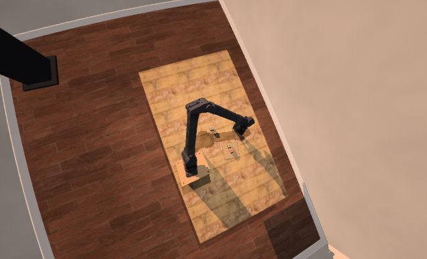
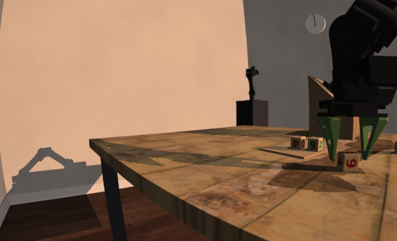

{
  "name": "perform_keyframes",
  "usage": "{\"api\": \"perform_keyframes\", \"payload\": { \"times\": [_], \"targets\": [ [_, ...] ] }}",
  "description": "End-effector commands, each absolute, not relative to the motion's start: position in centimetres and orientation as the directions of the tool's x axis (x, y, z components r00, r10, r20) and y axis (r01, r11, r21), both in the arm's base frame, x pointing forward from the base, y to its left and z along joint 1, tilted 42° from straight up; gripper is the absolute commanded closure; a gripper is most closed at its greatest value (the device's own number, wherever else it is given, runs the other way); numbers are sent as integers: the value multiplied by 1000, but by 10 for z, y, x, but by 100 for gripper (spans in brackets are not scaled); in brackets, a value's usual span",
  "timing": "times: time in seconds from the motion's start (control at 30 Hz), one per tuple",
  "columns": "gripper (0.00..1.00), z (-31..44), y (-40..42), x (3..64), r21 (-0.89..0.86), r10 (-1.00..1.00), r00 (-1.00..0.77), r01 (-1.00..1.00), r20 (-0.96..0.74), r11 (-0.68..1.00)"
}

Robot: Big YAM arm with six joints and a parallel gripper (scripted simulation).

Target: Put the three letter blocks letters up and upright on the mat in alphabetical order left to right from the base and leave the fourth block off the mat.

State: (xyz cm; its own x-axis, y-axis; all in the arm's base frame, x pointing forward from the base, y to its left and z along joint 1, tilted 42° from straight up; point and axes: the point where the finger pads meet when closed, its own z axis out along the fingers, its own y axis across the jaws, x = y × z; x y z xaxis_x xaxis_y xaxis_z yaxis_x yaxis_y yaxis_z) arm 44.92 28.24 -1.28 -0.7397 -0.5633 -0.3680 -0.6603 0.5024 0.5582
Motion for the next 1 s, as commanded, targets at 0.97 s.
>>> {"api": "perform_keyframes", "payload": {
  "times": [0.97],
  "targets": [
    [54,-27,291,446,564,-555,-751,-647,-357,512]
  ]
}}
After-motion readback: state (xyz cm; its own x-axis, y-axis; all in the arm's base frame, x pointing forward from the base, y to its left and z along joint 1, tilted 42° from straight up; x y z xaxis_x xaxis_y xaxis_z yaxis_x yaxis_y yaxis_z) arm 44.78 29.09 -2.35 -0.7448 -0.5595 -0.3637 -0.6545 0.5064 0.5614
